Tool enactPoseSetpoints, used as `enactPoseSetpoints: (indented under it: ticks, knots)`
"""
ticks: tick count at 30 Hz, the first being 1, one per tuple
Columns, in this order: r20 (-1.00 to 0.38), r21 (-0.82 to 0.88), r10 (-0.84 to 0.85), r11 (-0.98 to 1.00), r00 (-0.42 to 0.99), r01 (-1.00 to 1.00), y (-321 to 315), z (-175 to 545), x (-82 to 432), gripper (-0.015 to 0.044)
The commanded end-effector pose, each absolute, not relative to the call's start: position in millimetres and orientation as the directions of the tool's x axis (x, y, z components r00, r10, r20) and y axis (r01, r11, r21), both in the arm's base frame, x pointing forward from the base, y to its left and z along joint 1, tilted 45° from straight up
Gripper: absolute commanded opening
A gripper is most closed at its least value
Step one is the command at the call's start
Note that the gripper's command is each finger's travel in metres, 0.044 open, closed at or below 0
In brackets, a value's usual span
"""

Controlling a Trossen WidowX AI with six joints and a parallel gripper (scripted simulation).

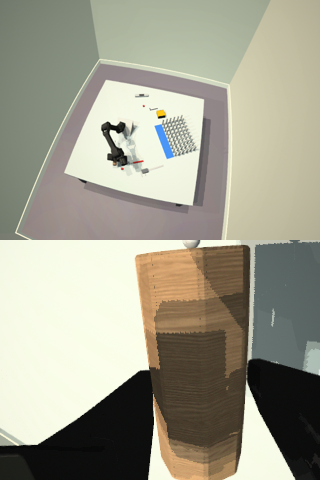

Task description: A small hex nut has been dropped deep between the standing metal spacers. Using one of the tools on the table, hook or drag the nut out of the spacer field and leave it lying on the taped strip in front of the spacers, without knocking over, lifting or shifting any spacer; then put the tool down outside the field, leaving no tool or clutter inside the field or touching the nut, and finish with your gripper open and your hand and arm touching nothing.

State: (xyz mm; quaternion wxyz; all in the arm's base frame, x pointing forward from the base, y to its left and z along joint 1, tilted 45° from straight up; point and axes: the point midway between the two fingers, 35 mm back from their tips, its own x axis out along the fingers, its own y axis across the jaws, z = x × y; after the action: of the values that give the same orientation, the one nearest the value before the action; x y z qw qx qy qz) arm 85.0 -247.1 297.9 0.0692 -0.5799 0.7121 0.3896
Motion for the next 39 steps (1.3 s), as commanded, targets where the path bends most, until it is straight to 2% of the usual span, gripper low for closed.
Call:
enactPoseSetpoints:
  ticks: [1,18,26,31,39]
  knots:
    - [-0.549,0.414,-0.777,0.066,-0.307,-0.908,-245,301,84,0.0000]
    - [-0.575,-0.054,-0.788,0.303,-0.219,-0.951,-245,296,88,0.0000]
    - [-0.577,-0.289,-0.801,0.384,-0.160,-0.877,-246,299,91,0.0000]
    - [-0.566,-0.389,-0.819,0.363,-0.091,-0.847,-255,309,100,0.0000]
    - [-0.565,-0.567,-0.822,0.448,-0.070,-0.691,-254,306,97,0.0000]
